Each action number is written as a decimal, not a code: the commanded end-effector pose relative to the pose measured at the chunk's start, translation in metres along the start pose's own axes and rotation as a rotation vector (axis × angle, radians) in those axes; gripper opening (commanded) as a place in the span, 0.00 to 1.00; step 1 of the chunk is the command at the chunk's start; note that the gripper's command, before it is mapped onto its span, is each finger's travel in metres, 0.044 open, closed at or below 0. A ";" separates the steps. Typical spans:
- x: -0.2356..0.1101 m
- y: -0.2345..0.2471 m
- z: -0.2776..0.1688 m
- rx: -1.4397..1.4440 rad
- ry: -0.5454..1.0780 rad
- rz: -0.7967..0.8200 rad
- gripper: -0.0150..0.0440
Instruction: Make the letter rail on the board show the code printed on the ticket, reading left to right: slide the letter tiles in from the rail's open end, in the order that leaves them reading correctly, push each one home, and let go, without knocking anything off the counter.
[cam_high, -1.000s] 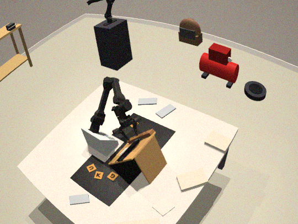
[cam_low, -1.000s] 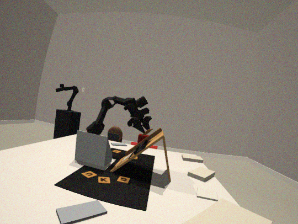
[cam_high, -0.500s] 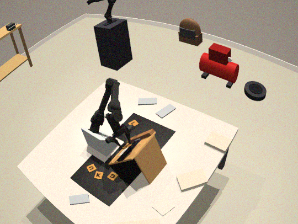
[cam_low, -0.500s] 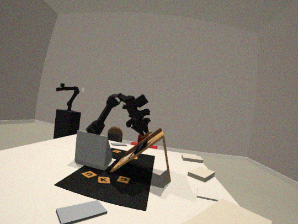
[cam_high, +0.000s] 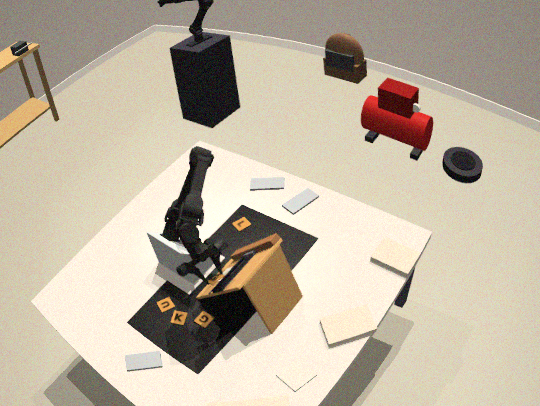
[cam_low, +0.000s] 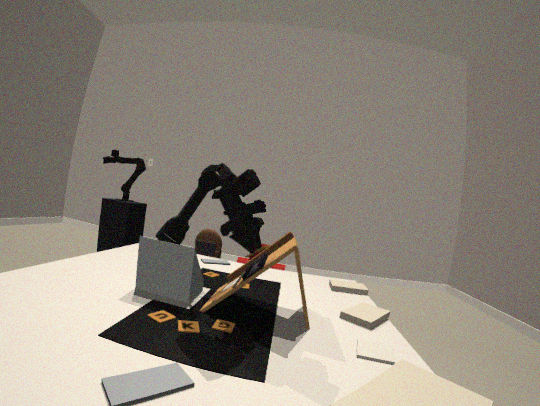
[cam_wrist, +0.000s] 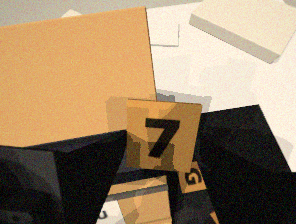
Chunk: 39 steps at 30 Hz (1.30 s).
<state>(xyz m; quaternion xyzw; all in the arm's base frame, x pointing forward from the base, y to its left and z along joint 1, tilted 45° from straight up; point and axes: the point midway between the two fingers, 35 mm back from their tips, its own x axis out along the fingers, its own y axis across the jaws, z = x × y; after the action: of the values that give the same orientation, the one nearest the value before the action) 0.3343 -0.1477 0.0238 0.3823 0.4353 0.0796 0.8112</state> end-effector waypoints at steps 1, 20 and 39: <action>0.001 -0.016 0.000 -0.041 -0.006 0.023 0.25; 0.009 -0.099 -0.023 -0.179 -0.082 0.138 0.25; 0.048 -0.107 -0.025 -0.204 -0.107 0.156 0.25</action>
<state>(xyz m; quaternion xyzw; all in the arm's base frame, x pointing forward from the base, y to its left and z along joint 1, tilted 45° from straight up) 0.3137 -0.1986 -0.0819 0.3283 0.3487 0.1617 0.8628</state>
